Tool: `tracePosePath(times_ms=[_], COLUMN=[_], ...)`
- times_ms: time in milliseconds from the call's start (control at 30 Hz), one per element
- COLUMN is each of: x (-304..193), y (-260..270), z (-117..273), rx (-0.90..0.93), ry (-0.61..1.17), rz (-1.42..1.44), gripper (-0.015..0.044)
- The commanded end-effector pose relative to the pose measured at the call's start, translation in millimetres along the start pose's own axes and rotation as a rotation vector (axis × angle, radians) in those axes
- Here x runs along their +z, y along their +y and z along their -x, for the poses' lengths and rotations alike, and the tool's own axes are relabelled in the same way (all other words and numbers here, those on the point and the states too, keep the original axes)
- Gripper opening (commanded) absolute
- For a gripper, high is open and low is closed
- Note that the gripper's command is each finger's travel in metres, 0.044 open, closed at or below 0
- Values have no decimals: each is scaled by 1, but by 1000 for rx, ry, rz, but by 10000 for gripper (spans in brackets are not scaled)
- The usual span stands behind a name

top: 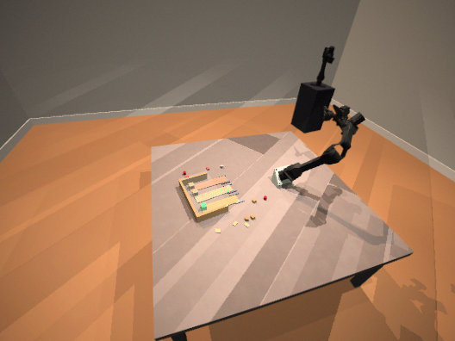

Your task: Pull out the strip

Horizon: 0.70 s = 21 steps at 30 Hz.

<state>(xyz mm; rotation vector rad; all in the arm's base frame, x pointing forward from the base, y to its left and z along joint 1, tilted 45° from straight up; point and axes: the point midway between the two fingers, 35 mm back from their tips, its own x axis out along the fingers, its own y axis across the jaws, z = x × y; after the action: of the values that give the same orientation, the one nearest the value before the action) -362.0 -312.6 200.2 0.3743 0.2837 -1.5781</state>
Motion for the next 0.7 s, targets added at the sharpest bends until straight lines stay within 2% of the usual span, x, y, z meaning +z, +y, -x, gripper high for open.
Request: tracePosePath(times_ms=[0, 333, 667], x=[0, 1, -22], y=[2, 146, 314], z=[-2, -87, -114], rx=[5, 306, 633], ry=[1, 81, 216], rz=[-1, -51, -93], gripper=[400, 400, 400])
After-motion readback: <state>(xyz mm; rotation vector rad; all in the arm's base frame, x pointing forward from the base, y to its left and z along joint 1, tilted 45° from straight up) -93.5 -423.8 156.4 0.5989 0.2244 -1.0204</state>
